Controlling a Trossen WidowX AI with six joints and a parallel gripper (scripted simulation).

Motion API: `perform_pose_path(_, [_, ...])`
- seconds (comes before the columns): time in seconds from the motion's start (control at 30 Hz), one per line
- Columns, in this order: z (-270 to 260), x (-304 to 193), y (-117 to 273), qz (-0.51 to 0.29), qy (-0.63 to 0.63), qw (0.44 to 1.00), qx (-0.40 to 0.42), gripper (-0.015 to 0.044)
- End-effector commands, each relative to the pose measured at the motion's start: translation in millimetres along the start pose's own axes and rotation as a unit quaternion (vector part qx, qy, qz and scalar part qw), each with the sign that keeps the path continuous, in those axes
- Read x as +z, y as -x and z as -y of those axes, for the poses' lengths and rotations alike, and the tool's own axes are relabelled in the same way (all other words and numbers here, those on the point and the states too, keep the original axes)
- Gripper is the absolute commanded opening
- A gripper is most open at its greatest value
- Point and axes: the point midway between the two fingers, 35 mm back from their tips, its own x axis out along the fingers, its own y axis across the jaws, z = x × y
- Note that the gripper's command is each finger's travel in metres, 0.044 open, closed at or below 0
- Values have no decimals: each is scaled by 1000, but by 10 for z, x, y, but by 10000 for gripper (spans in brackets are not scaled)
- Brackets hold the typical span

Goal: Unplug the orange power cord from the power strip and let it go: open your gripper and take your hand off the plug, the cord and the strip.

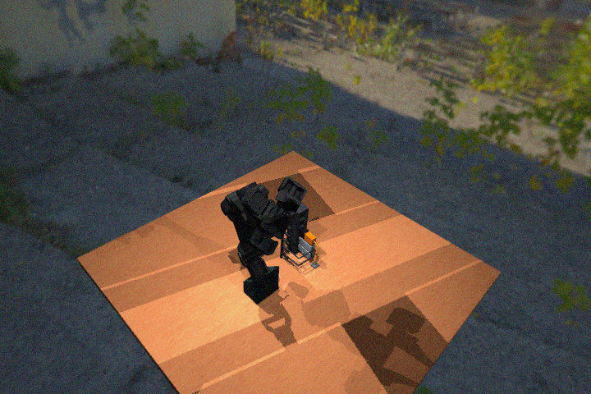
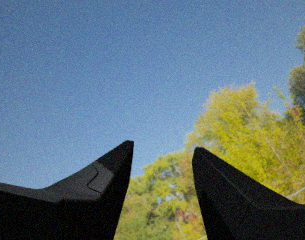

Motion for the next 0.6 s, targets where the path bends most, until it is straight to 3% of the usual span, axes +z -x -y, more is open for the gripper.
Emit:
perform_pose_path(0.0, [-337,-562,31,-87,-27,996,12,160])
perform_pose_path(0.27, [-1063,-1746,406,-277,-67,958,27,160])
perform_pose_path(0.57, [-1788,-2836,1330,-478,-72,875,24,160])
